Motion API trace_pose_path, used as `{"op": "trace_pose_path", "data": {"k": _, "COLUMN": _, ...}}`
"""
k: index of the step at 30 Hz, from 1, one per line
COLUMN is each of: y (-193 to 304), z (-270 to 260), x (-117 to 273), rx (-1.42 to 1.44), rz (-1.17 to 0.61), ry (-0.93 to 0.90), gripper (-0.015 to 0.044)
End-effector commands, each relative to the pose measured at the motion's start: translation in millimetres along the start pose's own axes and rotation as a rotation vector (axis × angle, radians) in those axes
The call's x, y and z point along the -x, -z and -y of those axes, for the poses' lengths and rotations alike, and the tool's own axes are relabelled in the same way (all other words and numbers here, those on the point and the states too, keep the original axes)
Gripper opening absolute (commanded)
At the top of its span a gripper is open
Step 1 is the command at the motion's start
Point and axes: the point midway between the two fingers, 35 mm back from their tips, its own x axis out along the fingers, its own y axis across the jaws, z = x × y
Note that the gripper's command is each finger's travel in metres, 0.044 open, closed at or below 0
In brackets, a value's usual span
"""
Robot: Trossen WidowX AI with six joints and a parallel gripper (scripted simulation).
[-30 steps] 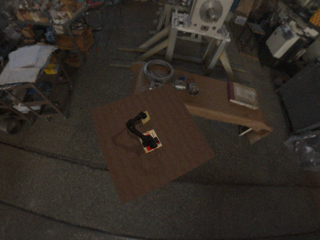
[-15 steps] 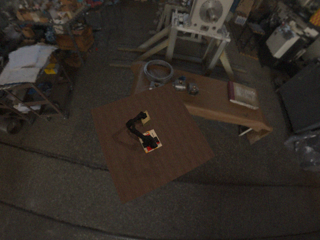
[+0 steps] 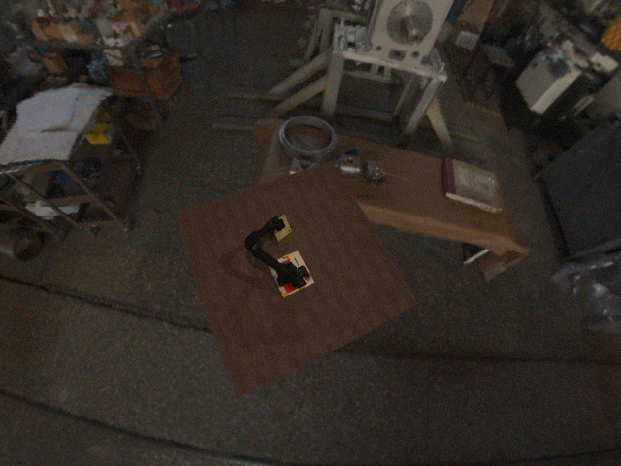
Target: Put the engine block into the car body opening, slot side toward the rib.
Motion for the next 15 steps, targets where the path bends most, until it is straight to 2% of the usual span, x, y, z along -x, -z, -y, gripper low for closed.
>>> {"op": "trace_pose_path", "data": {"k": 1, "y": -0.3, "z": 0.5, "x": -0.9, "rx": 0.018, "rz": 0.001, "ry": 0.006, "gripper": 0.0159}}
{"op": "trace_pose_path", "data": {"k": 15, "y": -0.3, "z": 0.5, "x": -3.8, "rx": -0.021, "rz": 0.002, "ry": 0.006, "gripper": 0.0159}}
